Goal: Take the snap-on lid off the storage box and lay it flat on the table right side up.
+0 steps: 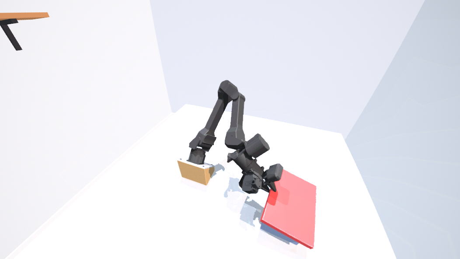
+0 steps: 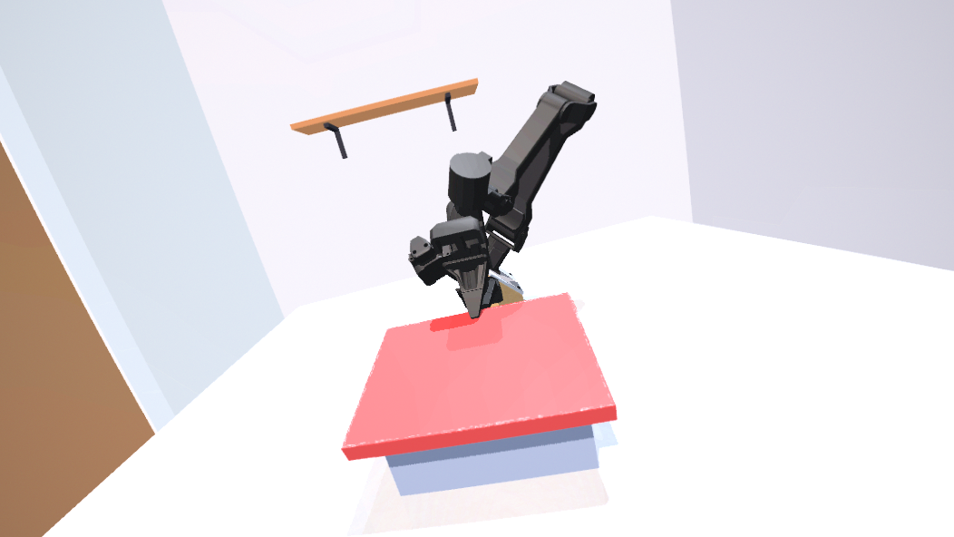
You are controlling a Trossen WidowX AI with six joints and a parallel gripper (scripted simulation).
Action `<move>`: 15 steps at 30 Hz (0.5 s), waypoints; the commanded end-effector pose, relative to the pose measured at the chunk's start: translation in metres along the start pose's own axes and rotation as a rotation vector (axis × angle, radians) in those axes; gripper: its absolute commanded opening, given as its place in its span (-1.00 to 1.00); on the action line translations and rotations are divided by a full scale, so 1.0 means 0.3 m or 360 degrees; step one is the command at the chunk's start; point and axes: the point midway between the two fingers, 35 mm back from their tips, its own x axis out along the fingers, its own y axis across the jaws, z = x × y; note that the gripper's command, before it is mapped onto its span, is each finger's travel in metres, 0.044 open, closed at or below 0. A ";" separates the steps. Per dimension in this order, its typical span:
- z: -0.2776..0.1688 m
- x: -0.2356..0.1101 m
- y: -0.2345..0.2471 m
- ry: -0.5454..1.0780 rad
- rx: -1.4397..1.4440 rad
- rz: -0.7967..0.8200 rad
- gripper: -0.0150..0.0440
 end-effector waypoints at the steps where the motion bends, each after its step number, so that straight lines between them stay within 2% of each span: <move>1: -0.002 -0.010 0.022 0.0005 -0.0005 0.0005 -0.49; 15: -0.002 -0.035 0.081 0.0005 -0.0006 0.0006 -0.49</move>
